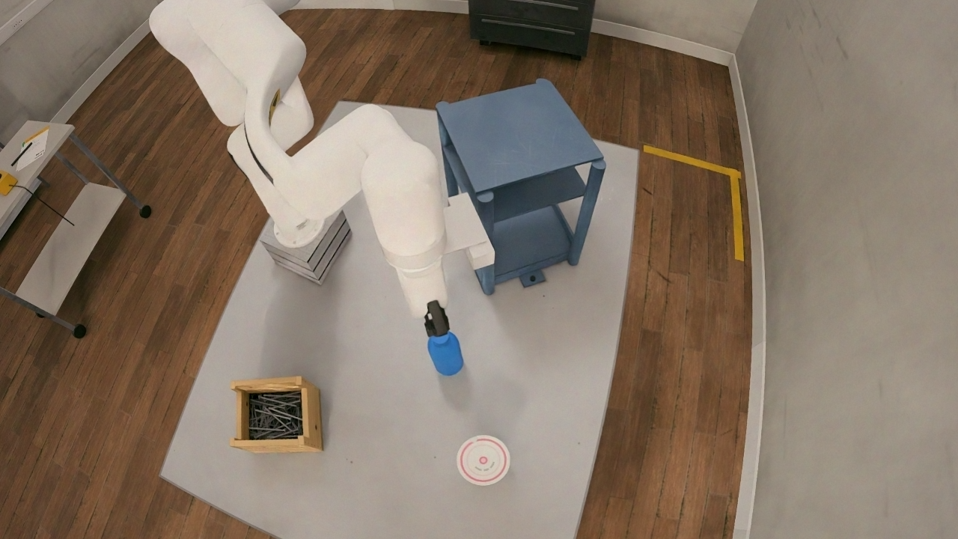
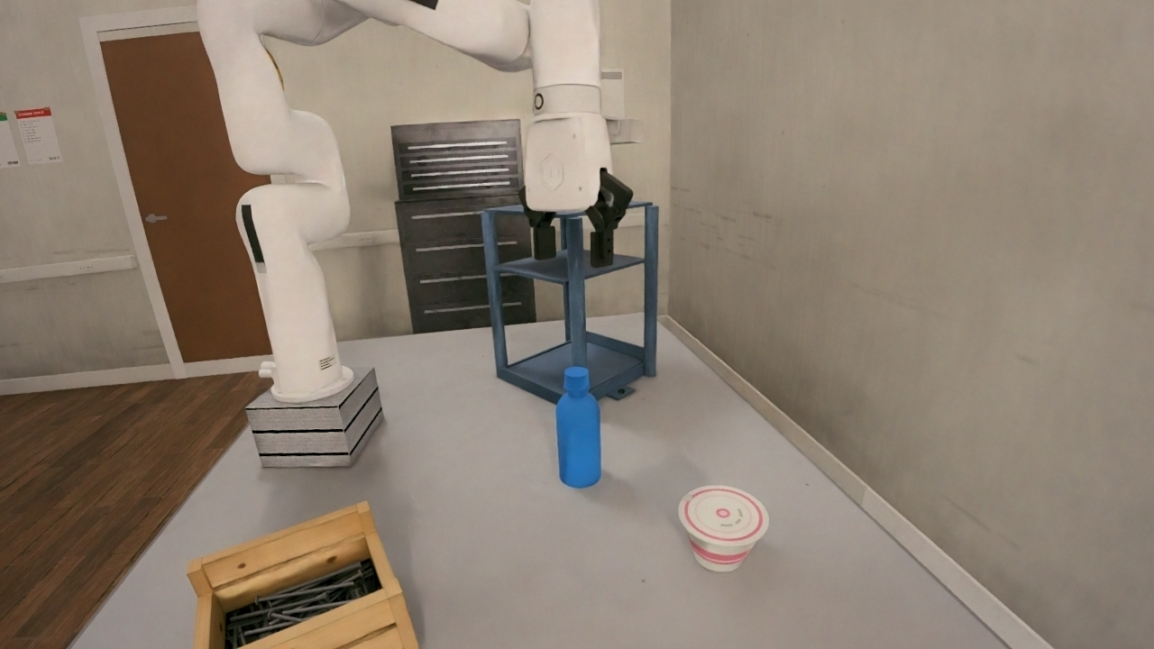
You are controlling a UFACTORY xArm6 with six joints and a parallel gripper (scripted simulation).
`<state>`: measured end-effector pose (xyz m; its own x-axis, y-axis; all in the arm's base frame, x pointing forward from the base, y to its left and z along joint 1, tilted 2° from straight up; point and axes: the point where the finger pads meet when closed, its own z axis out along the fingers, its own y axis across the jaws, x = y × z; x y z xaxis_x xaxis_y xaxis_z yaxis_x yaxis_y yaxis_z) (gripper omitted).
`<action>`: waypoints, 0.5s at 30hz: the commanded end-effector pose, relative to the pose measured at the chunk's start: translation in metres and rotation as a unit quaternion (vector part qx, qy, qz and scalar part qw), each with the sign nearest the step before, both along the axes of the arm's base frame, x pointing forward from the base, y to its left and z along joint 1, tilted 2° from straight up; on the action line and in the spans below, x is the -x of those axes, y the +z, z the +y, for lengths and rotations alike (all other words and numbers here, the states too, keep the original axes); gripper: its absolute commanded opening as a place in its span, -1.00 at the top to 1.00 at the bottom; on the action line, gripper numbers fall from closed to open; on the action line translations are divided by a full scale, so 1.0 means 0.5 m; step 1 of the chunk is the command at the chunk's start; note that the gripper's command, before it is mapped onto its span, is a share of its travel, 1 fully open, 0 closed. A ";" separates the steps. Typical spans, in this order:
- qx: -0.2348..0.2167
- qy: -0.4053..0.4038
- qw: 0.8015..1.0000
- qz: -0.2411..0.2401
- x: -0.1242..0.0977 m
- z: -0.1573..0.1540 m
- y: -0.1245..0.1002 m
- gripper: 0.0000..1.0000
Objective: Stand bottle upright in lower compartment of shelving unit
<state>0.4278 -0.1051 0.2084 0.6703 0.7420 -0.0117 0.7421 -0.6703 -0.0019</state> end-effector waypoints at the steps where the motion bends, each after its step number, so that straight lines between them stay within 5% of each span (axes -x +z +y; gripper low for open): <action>1: -0.003 -0.002 1.000 -0.003 -0.002 0.001 -0.001 -1.00; 15: -0.012 -0.006 1.000 -0.003 0.000 0.006 -0.013 -1.00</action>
<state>0.4268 -0.1023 0.2010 0.6780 0.7351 0.0055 0.7350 -0.6778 -0.0158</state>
